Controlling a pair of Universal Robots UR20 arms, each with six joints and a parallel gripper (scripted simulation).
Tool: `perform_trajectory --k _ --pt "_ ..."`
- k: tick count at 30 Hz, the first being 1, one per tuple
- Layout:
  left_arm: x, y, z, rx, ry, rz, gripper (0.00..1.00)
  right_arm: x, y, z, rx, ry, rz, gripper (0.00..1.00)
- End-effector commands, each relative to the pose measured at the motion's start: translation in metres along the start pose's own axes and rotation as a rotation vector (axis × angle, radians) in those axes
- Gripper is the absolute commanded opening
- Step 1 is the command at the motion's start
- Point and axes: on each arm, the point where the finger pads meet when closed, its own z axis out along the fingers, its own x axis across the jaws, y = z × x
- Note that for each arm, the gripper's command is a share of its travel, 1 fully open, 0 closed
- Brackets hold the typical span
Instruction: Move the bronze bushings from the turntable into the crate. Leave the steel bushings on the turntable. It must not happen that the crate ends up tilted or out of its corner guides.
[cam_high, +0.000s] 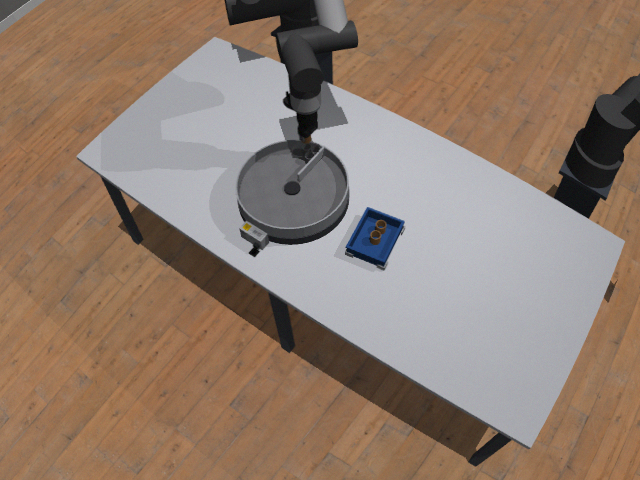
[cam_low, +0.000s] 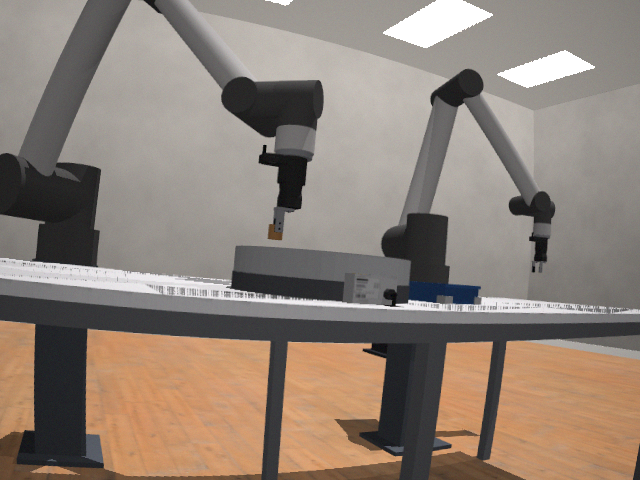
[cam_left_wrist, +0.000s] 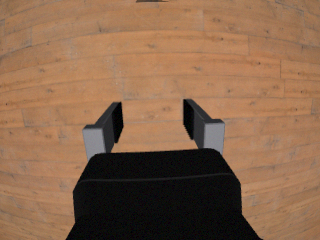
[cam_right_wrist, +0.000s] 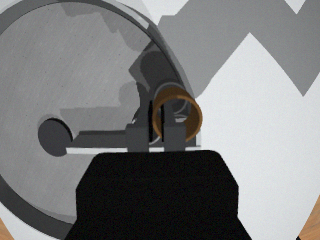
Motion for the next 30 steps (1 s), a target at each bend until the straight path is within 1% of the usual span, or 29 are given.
perform_trajectory --k 1,12,17,22,27,29,30 --pt "0.000 0.001 -0.001 -0.001 0.000 0.000 1.00 0.000 0.000 -0.001 -0.001 -0.001 0.000 0.00" --pt "0.000 0.001 -0.001 -0.001 0.000 0.000 1.00 0.000 0.001 -0.001 -0.001 -0.001 0.000 0.00" --pt "0.000 0.001 -0.001 -0.001 0.000 0.000 1.00 -0.003 0.006 -0.001 -0.001 -0.001 0.000 0.00" --pt "0.000 0.001 -0.001 -0.001 0.000 0.000 1.00 -0.012 0.023 -0.001 -0.001 -0.001 0.000 0.00" --pt "0.000 0.001 -0.001 -0.001 0.000 0.000 1.00 -0.026 0.053 -0.001 -0.001 -0.001 0.000 0.00" --pt "0.000 0.001 -0.001 -0.001 0.000 0.000 1.00 -0.026 0.053 -0.001 -0.001 -0.001 0.000 0.00" --pt "0.000 0.001 -0.001 -0.001 0.000 0.000 1.00 -0.030 0.060 -0.001 -0.001 -0.001 0.000 0.00"
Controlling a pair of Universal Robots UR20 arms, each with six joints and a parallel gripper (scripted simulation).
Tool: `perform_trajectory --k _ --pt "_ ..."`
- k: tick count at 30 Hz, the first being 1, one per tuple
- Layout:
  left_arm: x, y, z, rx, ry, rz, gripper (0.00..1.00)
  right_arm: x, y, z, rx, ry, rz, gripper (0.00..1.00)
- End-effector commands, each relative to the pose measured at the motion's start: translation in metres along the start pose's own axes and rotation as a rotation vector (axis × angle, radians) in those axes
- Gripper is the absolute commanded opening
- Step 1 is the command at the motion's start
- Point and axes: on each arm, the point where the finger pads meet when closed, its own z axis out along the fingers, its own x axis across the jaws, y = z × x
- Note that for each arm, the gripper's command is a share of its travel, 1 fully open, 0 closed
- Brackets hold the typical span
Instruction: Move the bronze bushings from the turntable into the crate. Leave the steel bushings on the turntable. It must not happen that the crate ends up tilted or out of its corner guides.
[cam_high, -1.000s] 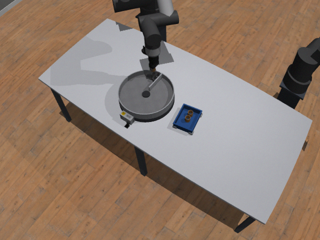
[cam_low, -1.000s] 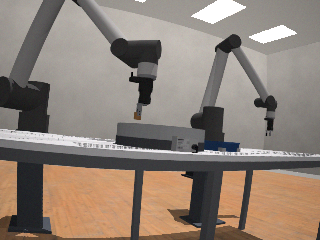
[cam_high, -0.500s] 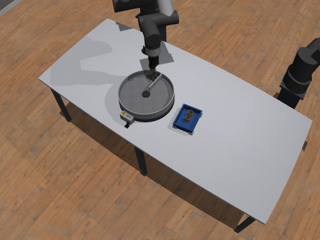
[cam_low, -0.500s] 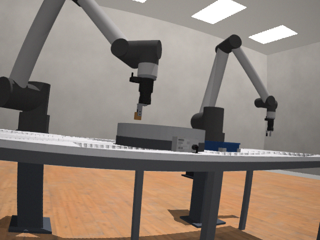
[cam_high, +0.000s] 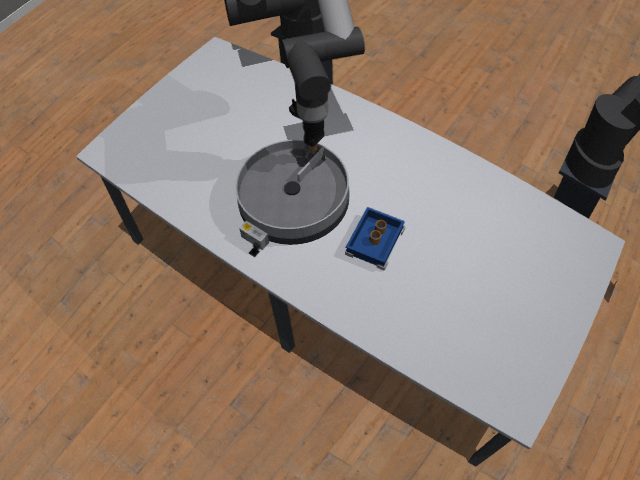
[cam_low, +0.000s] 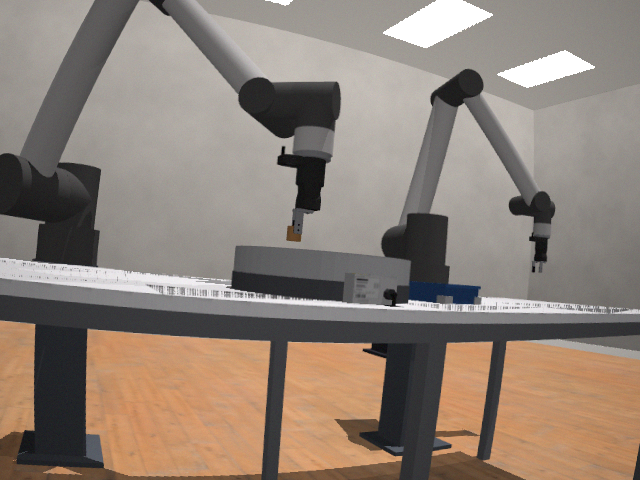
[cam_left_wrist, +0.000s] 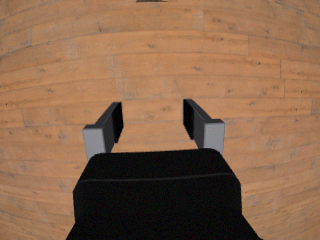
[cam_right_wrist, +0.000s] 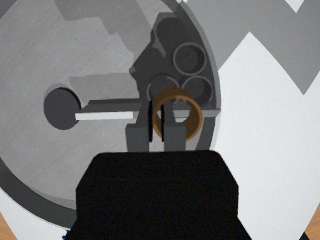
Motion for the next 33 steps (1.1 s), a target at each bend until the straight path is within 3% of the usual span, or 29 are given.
perform_trajectory --k 1,14,16,29,33 --pt "0.000 0.001 -0.001 -0.001 0.000 0.000 1.00 -0.013 0.024 -0.001 -0.001 -0.001 0.000 0.00" --pt "0.000 0.001 -0.001 -0.001 0.000 0.000 1.00 -0.077 0.154 -0.001 -0.001 -0.001 0.000 0.00" --pt "0.000 0.001 -0.001 -0.001 0.000 0.000 1.00 -0.077 0.154 -0.001 -0.001 -0.001 0.000 0.00" --pt "0.000 0.001 -0.001 -0.001 0.000 0.000 1.00 -0.144 0.288 -0.001 -0.001 -0.001 0.000 0.00" --pt "0.000 0.001 -0.001 -0.001 0.000 0.000 1.00 -0.153 0.305 -0.001 -0.001 -0.001 0.000 0.00"
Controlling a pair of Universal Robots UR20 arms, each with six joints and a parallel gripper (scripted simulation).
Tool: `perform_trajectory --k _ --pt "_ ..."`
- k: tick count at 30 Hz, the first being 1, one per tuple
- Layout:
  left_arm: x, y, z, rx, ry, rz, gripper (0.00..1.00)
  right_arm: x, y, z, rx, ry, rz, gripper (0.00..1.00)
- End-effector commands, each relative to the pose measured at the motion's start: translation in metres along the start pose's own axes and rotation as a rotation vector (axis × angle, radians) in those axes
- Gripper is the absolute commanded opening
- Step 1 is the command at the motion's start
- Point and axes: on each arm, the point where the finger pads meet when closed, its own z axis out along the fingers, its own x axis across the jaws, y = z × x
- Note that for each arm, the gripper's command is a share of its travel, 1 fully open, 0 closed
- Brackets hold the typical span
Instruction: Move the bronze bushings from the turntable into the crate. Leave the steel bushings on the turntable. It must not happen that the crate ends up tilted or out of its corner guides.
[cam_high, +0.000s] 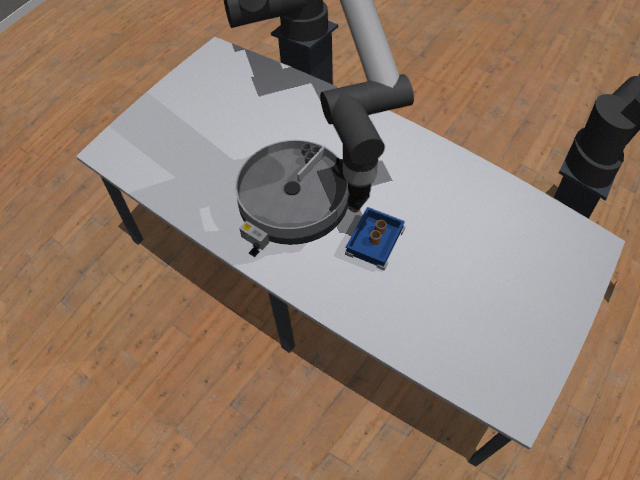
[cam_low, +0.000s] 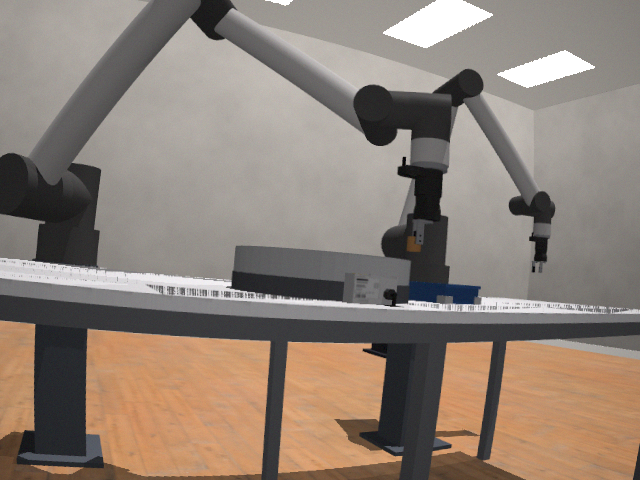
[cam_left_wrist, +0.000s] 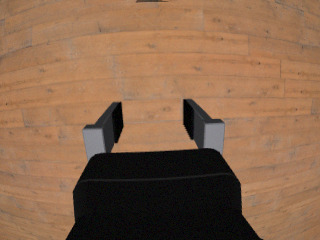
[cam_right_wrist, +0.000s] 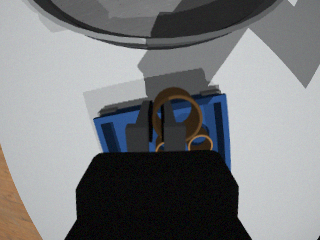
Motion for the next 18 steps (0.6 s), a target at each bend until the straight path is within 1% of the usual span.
perform_trajectory --k 1,6,10,15,18 --pt "0.000 0.001 -0.001 -0.001 0.000 0.000 1.00 -0.016 0.029 -0.002 0.000 0.000 0.000 0.00" --pt "0.000 0.001 -0.001 -0.001 0.000 0.000 1.00 -0.033 0.061 -0.002 0.000 0.000 0.000 0.00" --pt "0.000 0.001 -0.001 -0.001 0.000 0.000 1.00 -0.042 0.080 -0.002 0.000 0.000 0.000 0.00" --pt "0.000 0.001 -0.001 -0.001 0.000 0.000 1.00 -0.049 0.094 -0.002 0.000 0.000 0.000 0.00" --pt "0.000 0.001 -0.001 -0.001 0.000 0.000 1.00 -0.050 0.096 -0.002 0.000 0.000 0.000 0.00"
